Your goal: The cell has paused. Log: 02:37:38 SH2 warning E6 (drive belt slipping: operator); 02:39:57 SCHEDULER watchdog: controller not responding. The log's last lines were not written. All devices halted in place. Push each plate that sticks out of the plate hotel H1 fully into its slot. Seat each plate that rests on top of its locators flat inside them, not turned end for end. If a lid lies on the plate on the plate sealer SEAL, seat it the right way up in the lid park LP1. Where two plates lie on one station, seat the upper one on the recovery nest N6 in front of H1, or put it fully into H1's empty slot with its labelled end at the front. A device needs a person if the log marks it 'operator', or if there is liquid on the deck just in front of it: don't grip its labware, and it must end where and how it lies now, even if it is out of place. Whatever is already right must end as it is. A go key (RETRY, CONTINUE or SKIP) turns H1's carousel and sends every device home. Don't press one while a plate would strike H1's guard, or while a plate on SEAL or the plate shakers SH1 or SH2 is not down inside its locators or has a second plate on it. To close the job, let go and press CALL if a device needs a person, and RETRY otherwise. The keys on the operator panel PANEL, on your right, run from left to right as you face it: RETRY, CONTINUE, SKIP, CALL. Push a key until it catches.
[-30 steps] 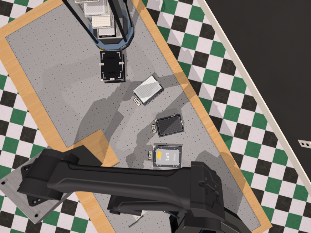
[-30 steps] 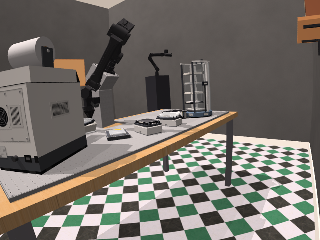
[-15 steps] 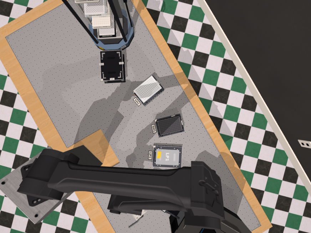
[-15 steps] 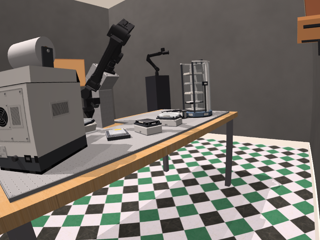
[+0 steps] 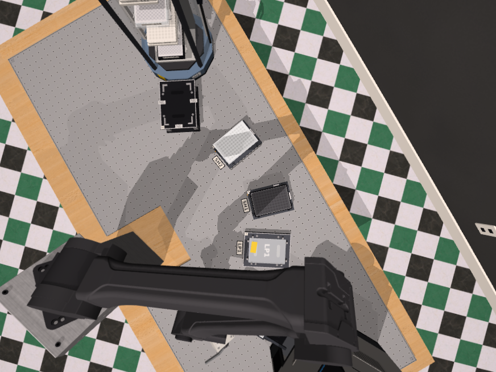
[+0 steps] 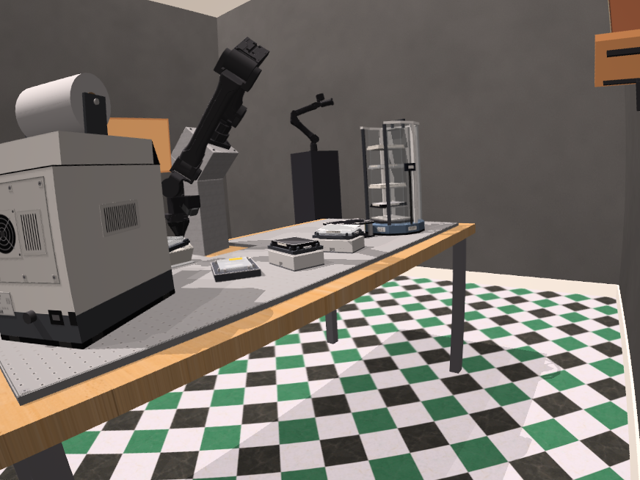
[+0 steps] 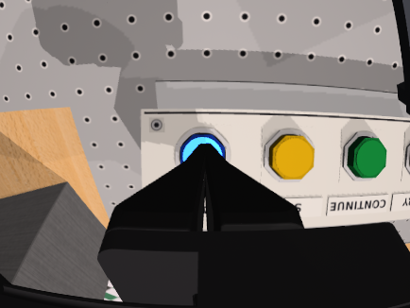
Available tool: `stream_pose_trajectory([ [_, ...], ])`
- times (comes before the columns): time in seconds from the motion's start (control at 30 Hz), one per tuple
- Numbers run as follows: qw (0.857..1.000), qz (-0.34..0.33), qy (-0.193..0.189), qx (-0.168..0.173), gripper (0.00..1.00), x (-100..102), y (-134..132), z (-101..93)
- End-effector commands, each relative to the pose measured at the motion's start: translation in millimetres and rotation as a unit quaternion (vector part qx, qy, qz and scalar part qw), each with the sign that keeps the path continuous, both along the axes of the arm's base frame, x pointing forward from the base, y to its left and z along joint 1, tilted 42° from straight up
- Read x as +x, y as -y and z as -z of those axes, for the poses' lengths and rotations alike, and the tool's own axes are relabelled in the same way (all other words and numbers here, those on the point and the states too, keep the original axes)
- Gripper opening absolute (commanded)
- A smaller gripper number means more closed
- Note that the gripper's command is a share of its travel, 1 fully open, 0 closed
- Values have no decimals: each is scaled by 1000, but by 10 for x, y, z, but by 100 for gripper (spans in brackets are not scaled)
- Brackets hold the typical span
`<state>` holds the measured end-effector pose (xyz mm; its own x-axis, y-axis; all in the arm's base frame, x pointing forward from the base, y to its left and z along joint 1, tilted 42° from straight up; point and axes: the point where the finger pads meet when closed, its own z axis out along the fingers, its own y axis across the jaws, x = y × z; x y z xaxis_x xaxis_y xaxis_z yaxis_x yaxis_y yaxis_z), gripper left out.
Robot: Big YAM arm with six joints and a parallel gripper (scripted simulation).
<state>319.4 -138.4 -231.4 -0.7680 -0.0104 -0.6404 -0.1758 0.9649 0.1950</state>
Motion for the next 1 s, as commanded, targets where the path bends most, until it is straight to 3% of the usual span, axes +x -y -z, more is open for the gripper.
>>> stream_pose_trajectory([
  [0.0, 1000, 7, -8, 6, 0, -157, -7, -96],
  [0.97, 1000, 7, -5, 5, 0, -459, 122, -473],
])
